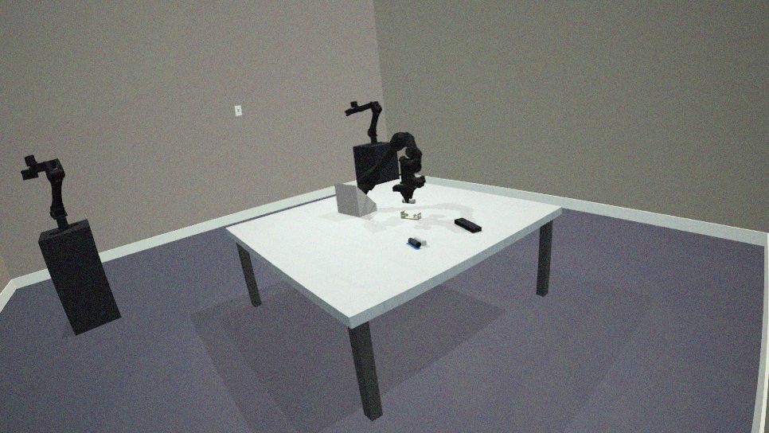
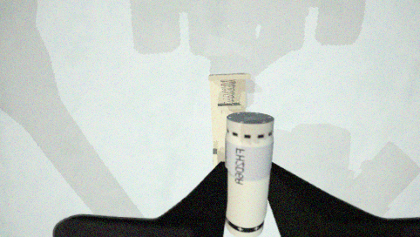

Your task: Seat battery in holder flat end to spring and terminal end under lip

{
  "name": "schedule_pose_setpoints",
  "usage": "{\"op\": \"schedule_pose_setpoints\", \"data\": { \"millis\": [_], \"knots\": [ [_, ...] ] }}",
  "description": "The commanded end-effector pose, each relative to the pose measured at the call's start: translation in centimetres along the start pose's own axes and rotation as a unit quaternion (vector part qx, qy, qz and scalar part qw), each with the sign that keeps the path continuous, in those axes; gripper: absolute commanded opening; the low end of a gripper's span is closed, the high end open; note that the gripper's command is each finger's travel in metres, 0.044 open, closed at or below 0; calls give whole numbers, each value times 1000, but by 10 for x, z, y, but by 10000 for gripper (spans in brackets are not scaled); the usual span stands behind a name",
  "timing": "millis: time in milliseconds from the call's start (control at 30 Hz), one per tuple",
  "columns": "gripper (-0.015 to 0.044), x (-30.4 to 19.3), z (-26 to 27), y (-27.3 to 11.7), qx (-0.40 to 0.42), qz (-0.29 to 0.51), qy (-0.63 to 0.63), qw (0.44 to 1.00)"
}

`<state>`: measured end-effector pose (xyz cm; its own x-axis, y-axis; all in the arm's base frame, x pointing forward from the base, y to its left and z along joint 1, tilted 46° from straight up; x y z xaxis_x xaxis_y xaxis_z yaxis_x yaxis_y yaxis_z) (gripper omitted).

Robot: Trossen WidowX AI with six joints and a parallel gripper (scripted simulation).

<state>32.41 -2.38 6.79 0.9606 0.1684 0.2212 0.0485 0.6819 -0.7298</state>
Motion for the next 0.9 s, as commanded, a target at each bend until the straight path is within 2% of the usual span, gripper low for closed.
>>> {"op": "schedule_pose_setpoints", "data": {
  "millis": [0,133,500,867],
  "knots": [
    [77,2,5,0,2,0,-23,1000],
    [77,1,4,3,1,8,-18,1000],
    [77,2,6,40,11,124,-20,992],
    [77,5,6,43,14,144,-21,989]
  ]
}}
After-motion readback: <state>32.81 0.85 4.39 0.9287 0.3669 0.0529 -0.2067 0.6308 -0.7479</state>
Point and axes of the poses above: the point midway between the two fingers, 35 mm back from their tips, its own y axis out along the fingers, its own z axis across the jaws, x = y × z, the point moved 3 cm from there along -y, back along the fingers, and after that the axes turned 5 degrees about -y, right-handed, at the moved point
